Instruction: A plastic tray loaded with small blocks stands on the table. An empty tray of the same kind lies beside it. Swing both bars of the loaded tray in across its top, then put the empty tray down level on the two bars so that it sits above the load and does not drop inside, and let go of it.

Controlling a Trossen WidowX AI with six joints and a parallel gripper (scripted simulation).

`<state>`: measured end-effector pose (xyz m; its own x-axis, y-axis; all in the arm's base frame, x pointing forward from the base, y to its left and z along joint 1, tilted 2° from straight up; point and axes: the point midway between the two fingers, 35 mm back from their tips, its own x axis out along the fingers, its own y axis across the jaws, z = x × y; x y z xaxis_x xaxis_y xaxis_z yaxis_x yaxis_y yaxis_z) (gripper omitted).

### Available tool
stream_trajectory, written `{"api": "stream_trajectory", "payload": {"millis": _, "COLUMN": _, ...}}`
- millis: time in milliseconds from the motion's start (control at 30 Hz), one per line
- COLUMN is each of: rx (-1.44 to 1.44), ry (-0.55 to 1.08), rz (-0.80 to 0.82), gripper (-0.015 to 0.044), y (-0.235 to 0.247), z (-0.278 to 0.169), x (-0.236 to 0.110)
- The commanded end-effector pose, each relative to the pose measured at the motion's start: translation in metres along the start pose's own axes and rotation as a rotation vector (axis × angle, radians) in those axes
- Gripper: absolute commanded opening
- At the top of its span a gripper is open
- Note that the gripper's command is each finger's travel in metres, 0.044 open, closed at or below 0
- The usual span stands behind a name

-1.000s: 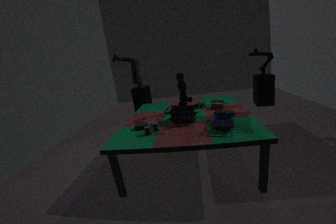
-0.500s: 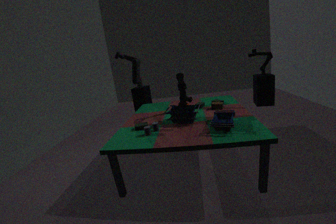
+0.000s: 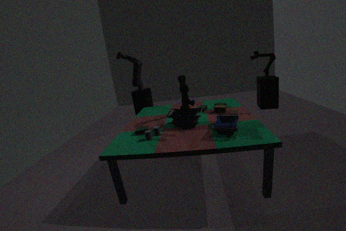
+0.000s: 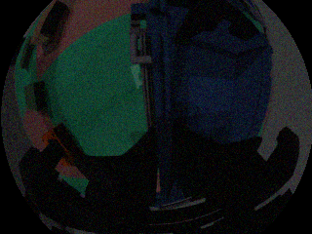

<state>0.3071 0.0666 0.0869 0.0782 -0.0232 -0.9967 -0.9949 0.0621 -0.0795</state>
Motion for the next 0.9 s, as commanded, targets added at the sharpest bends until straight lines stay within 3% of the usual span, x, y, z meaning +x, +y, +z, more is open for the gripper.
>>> {"api": "stream_trajectory", "payload": {"millis": 0, "rx": 0.003, "ry": 0.004, "rz": 0.046, "gripper": 0.0000, "y": 0.0101, "z": -0.0013, "x": 0.0081}}
{"api": "stream_trajectory", "payload": {"millis": 667, "rx": 0.003, "ry": 0.004, "rz": 0.046, "gripper": 0.0000, "y": 0.0101, "z": -0.0013, "x": 0.0081}}
{"api": "stream_trajectory", "payload": {"millis": 867, "rx": 0.003, "ry": 0.004, "rz": 0.046, "gripper": 0.0088, "y": 0.0101, "z": -0.0013, "x": 0.0081}}
